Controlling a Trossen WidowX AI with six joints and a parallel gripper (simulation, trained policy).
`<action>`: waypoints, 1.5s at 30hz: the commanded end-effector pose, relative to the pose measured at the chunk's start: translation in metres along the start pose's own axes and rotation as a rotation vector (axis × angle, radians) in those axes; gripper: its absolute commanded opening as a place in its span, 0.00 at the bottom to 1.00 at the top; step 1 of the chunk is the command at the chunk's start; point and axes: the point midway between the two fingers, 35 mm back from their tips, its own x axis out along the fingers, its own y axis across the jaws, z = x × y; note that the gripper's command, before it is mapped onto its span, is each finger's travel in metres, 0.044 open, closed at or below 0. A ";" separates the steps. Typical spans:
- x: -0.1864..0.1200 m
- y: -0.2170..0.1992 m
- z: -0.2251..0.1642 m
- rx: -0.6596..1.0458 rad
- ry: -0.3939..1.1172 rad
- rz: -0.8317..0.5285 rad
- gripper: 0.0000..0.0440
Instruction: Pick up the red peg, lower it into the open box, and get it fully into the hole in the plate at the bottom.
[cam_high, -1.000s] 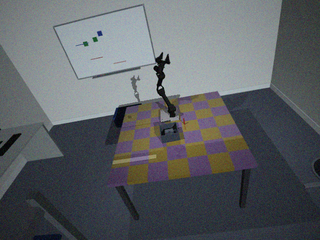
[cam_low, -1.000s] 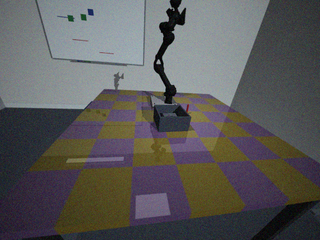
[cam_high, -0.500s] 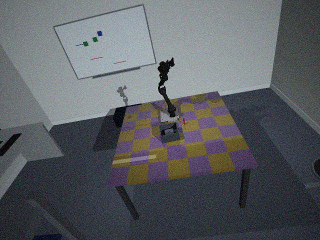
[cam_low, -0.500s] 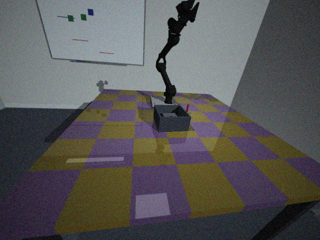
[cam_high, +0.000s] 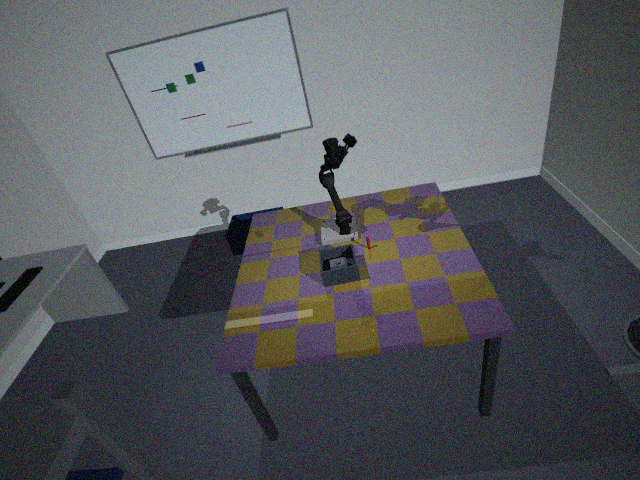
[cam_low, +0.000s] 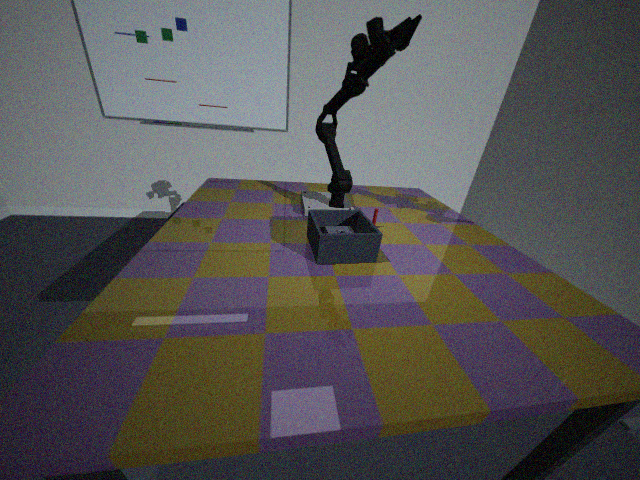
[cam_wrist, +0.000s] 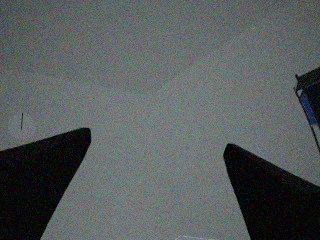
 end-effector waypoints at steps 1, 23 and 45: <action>0.003 -0.025 -0.024 0.043 0.064 -0.096 1.00; -0.046 -0.139 -0.181 0.286 0.539 -0.643 1.00; -0.171 -0.161 -0.300 0.498 1.042 -1.174 1.00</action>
